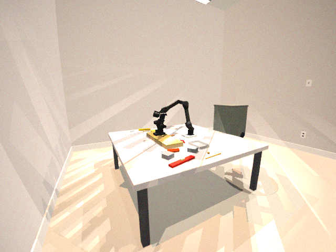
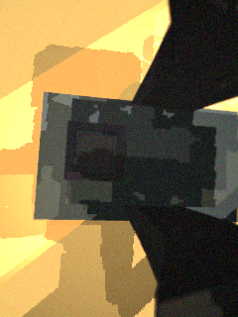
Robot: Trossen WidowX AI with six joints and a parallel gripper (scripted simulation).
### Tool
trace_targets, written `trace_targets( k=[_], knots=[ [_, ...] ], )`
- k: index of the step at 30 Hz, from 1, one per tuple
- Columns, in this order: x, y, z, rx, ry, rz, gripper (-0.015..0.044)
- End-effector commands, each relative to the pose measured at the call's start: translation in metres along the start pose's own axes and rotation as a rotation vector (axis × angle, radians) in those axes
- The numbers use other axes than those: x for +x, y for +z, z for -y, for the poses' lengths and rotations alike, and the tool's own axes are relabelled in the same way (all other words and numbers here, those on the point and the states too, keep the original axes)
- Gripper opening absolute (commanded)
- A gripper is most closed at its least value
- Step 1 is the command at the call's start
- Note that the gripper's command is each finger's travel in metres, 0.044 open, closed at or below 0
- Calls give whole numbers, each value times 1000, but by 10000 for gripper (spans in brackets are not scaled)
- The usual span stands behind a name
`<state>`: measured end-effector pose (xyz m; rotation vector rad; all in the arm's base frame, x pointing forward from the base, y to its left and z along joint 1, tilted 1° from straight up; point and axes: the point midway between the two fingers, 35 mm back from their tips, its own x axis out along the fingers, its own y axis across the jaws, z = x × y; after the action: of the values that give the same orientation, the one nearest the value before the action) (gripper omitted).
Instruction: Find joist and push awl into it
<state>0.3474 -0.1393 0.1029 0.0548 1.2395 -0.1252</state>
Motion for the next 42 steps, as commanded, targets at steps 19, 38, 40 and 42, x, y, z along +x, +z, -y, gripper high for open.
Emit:
trace_targets(
  k=[19, 38, 40, 42],
  knots=[
    [0, -1, -44, 0, 9, 0, 0],
    [-1, -1, -79, 1, 12, 0, 0],
    [-1, -1, -83, 1, 12, 0, 0],
    [-1, -1, -86, 2, 13, 0, 0]
  ],
)
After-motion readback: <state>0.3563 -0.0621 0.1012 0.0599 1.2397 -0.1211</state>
